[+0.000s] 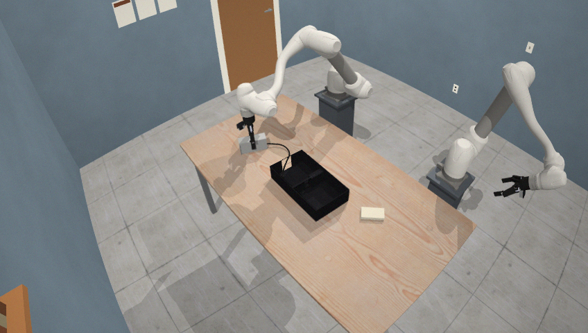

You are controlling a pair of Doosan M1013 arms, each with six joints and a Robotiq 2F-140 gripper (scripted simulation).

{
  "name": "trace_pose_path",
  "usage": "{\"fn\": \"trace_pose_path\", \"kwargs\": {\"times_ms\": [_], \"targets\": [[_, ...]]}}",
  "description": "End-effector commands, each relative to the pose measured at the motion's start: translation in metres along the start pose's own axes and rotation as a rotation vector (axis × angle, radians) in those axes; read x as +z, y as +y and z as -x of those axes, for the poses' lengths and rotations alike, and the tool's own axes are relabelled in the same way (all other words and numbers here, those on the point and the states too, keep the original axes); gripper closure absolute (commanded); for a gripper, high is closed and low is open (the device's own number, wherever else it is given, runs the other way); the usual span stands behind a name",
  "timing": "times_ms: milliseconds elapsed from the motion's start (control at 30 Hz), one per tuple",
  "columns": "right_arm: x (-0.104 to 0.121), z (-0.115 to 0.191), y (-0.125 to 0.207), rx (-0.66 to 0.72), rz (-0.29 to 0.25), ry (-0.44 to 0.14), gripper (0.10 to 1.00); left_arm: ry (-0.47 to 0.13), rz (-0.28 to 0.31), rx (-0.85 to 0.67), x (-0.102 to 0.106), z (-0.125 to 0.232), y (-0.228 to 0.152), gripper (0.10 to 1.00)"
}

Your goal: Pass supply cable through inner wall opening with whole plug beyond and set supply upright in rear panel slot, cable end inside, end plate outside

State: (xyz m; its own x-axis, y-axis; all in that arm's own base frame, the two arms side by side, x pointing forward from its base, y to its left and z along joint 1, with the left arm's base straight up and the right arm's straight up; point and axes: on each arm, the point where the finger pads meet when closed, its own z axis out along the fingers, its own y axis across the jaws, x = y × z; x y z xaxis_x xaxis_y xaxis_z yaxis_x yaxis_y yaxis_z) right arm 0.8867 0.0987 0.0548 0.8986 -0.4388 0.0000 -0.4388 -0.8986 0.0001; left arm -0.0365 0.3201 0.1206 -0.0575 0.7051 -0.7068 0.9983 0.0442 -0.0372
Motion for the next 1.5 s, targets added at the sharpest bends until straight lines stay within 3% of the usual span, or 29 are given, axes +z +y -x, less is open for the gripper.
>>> {"fn": "trace_pose_path", "kwargs": {"times_ms": [0, 1267, 1467], "targets": [[-0.001, 0.0, 0.0, 0.0, -0.001, 0.001, 0.999, 0.001, 0.0, 0.0, 0.0, 0.0, 0.0, 0.098], [-0.001, 0.0, 0.0, 0.0, -0.001, 0.001, 0.999, 0.001, 0.0, 0.0, 0.0, 0.0, 0.0, 0.098], [-0.014, 0.0, 0.0, 0.0, -0.001, 0.001, 0.999, 0.001, 0.0, 0.0, 0.0, 0.0, 0.0, 0.098]]}}
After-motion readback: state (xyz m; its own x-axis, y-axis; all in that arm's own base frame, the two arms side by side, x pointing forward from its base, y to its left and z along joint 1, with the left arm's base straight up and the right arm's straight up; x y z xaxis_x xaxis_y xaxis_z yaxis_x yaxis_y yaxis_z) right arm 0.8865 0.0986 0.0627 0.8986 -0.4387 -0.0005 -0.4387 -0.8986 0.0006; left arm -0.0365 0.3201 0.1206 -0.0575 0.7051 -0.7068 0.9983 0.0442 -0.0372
